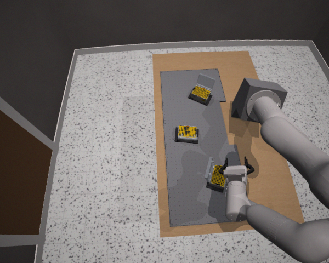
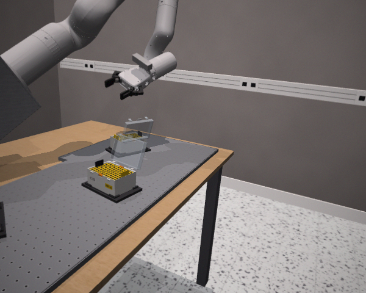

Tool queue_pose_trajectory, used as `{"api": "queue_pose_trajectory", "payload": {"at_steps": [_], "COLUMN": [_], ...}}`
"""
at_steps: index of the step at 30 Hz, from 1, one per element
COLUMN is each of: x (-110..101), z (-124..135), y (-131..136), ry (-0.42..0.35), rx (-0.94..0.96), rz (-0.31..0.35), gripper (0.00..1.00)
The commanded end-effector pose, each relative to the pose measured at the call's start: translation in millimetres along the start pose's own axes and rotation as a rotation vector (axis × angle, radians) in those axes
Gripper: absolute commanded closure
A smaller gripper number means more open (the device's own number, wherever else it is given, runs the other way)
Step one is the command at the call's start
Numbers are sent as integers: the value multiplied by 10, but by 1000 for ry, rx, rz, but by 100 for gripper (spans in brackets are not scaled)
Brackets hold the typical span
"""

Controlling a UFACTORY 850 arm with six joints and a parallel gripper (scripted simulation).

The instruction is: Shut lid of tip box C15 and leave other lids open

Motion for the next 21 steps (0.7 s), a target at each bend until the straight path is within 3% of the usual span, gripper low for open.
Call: {"api": "queue_pose_trajectory", "payload": {"at_steps": [1, 6, 8, 11, 21], "x": [-32, -84, -84, -153, -380], "z": [-14, -11, -11, 20, 203], "y": [186, 312, 312, 399, 617], "ry": [69, 106, 106, 104, -12], "rx": [-29, -66, -66, -87, -149], "rz": [-108, -256, -256, -354, -657], "gripper": [0, 0, 0, 0, 0]}}
Point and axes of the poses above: the point where the finger pads meet when closed, its own x axis out along the fingers, its own y axis across the jaws, z = x × y, the point moved 1 cm from there along -x, back along the fingers, and after that the axes turned 15 degrees about x, right-handed, at the moved point
